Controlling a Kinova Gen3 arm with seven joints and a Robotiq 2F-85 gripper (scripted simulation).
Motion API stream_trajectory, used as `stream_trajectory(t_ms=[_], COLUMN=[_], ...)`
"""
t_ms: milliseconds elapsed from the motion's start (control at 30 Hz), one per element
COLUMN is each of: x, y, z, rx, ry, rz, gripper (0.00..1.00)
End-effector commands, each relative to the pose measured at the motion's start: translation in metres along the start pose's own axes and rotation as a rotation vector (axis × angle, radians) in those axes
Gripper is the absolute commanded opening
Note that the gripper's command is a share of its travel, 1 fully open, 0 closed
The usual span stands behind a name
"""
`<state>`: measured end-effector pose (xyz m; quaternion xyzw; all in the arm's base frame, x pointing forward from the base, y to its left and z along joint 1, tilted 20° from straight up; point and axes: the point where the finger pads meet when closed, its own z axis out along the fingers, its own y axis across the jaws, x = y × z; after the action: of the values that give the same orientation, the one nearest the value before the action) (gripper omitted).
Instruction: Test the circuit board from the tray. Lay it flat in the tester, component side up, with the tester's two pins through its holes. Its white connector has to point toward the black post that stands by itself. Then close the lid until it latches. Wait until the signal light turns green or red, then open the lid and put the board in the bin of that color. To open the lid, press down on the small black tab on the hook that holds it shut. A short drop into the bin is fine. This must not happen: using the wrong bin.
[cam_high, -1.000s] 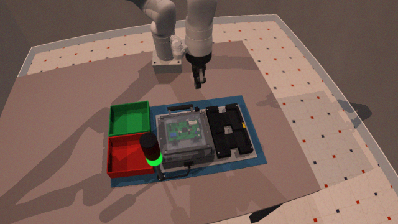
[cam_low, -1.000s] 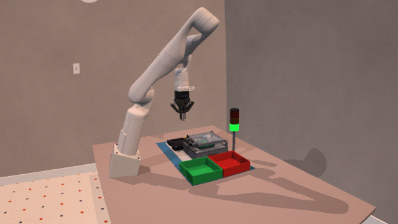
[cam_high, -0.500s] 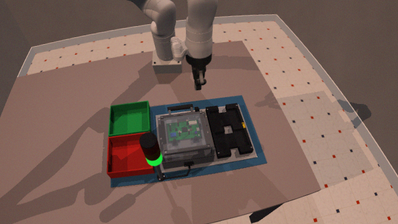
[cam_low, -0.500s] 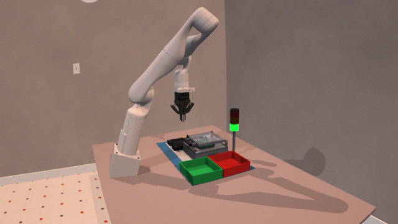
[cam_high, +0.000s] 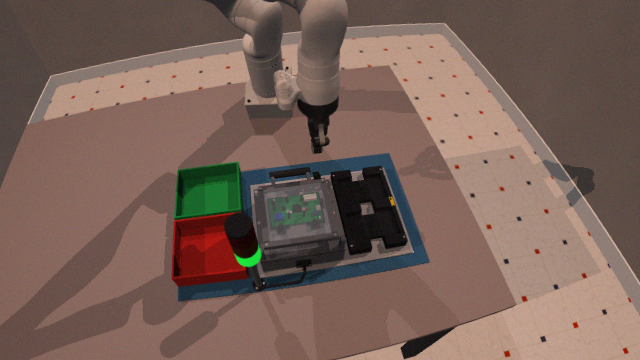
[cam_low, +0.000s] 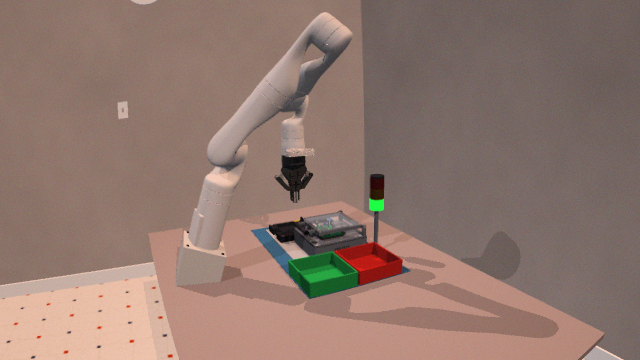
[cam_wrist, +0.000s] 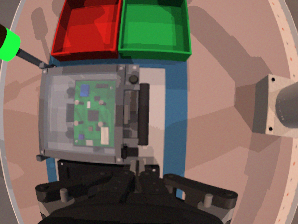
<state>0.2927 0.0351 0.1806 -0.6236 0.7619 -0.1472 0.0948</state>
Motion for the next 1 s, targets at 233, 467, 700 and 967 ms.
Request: stream_trajectory(t_ms=[233,467,700,967], x=[-0.004,-0.004,-0.004,-0.004], y=[0.002,0.002,0.002,0.002], z=[0.014,0.025,0.032,0.038], rx=[0.001,0.001,0.001,0.001], ry=[0.000,0.000,0.000,0.000], rz=[-0.017,-0.017,-0.017,-0.017], gripper=[0.00,0.00,0.00,0.00])
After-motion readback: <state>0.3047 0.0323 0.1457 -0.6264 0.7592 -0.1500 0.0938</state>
